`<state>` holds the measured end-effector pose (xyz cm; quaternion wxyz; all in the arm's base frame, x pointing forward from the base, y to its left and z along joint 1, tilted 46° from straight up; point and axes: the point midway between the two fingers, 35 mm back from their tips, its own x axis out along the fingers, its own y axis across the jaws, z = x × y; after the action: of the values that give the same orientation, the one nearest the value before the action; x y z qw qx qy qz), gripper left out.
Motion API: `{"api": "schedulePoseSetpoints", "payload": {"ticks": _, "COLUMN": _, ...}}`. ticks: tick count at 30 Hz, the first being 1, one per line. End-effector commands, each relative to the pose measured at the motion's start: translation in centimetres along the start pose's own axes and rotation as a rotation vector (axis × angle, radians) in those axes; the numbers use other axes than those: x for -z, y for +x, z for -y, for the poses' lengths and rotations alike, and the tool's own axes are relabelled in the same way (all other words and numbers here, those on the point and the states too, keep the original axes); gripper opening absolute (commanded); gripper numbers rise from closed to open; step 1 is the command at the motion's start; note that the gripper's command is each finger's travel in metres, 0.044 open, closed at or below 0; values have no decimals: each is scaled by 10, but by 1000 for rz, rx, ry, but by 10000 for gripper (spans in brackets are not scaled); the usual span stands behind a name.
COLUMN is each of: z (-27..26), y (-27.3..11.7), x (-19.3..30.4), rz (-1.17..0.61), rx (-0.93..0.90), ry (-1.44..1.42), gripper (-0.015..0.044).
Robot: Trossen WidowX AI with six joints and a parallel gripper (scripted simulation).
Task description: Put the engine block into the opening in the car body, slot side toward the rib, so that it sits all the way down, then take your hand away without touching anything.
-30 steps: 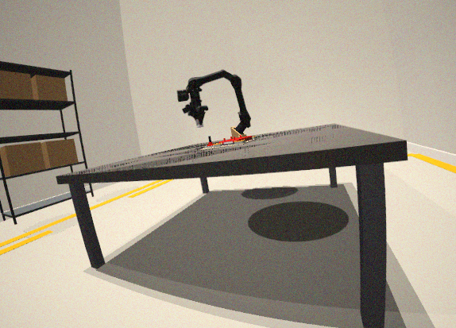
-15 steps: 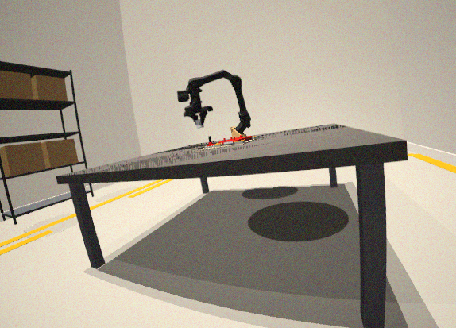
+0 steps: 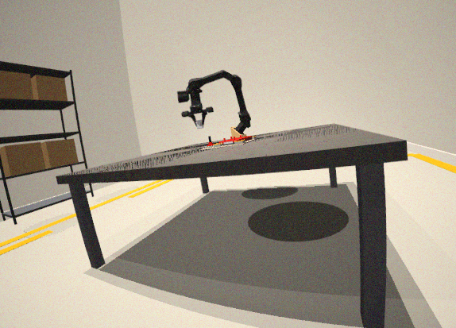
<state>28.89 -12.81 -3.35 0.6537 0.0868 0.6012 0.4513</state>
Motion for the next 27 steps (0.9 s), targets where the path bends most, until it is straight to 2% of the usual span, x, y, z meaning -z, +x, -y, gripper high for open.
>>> {"api": "schedulePoseSetpoints", "payload": {"ticks": 1, "z": 0, "y": 1, "x": 0, "rz": 4, "rx": -1, "ry": -153, "gripper": 0}}
{"api": "schedulePoseSetpoints", "payload": {"ticks": 27, "z": -1, "y": 6, "x": 0, "rz": 4, "rx": 1, "ry": -1055, "gripper": 0}}
